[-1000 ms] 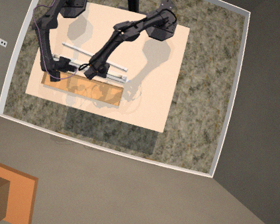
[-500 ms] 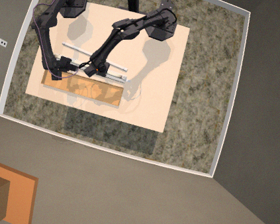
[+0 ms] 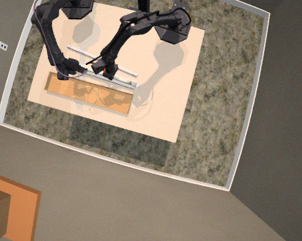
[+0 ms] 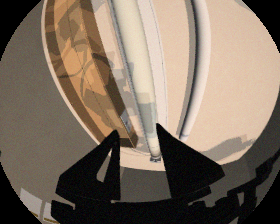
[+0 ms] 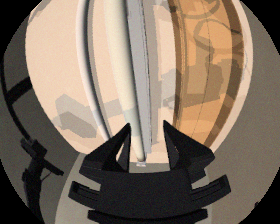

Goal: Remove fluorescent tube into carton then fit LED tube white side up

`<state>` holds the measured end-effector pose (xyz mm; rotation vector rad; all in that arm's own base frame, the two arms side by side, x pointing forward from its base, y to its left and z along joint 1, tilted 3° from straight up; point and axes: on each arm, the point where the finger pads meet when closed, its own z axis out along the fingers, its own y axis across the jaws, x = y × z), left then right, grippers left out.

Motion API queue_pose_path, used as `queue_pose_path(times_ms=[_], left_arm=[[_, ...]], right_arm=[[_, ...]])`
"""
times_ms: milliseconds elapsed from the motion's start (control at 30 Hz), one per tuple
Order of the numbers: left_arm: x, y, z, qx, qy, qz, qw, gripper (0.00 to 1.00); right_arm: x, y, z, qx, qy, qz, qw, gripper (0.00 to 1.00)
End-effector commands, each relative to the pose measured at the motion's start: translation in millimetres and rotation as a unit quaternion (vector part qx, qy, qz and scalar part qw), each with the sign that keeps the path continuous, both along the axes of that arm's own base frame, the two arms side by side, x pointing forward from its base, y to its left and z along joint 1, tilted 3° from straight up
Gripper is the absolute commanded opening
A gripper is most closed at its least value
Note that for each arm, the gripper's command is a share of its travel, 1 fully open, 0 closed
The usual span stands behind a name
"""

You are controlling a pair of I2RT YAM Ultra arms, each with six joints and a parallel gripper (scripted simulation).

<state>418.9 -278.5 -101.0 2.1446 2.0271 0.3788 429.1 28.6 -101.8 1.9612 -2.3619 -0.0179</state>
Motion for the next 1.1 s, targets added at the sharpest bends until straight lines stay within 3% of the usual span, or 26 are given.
queue_pose_path(times_ms=[0,767,1067], left_arm=[[15,-13,17,-0.021,-0.065,0.000,0.998,0.49],[-8,-9,20,-0.023,-0.152,-0.002,0.988,0.49],[-19,-3,34,-0.035,-0.221,0.007,0.975,0.49]], right_arm=[[27,5,14,-0.005,-0.080,0.001,0.997,0.49],[3,8,16,-0.021,-0.166,0.003,0.986,0.49],[-9,7,24,-0.029,-0.236,-0.003,0.971,0.49]])
